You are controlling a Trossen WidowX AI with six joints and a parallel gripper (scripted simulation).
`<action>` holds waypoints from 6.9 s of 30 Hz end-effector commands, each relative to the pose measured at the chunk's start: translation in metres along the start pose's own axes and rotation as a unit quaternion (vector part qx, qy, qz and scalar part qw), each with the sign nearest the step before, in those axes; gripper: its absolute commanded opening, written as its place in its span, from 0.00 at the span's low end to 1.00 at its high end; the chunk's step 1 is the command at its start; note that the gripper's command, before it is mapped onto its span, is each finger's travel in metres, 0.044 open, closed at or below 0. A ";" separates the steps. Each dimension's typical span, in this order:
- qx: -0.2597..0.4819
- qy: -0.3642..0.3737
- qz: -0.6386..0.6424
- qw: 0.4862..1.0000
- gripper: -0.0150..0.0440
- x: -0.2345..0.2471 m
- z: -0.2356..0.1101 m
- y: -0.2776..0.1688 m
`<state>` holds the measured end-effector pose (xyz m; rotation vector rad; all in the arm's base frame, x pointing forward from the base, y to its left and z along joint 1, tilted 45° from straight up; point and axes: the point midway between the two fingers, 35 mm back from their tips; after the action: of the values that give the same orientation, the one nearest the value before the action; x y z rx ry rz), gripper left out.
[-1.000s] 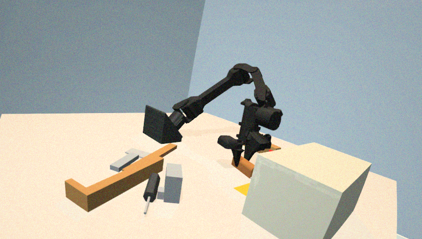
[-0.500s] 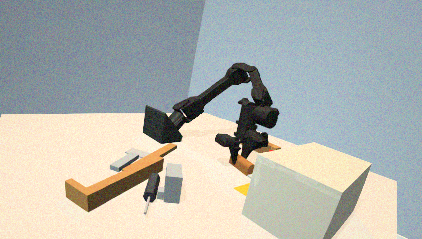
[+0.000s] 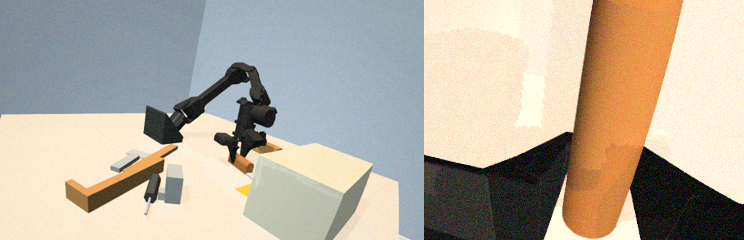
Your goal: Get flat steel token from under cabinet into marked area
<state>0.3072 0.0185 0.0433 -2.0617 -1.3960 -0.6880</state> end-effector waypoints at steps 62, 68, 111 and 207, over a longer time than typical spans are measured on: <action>0.002 0.000 -0.026 1.000 0.25 0.007 0.000 -0.061; 0.002 0.001 -0.049 0.999 0.25 0.007 -0.001 -0.062; 0.003 0.001 -0.215 0.977 0.25 0.008 -0.002 -0.064; 0.002 0.000 -0.368 0.930 0.25 -0.048 -0.003 -0.032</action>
<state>0.2613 -0.0021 0.0198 -1.4824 -2.1833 -0.9627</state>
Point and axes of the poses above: the point midway between the two fingers, 35 mm back from their tips, its own z axis out along the fingers, its own x axis across the jaws, y = z × x, and after that the axes turned 4 degrees about -z, right-handed
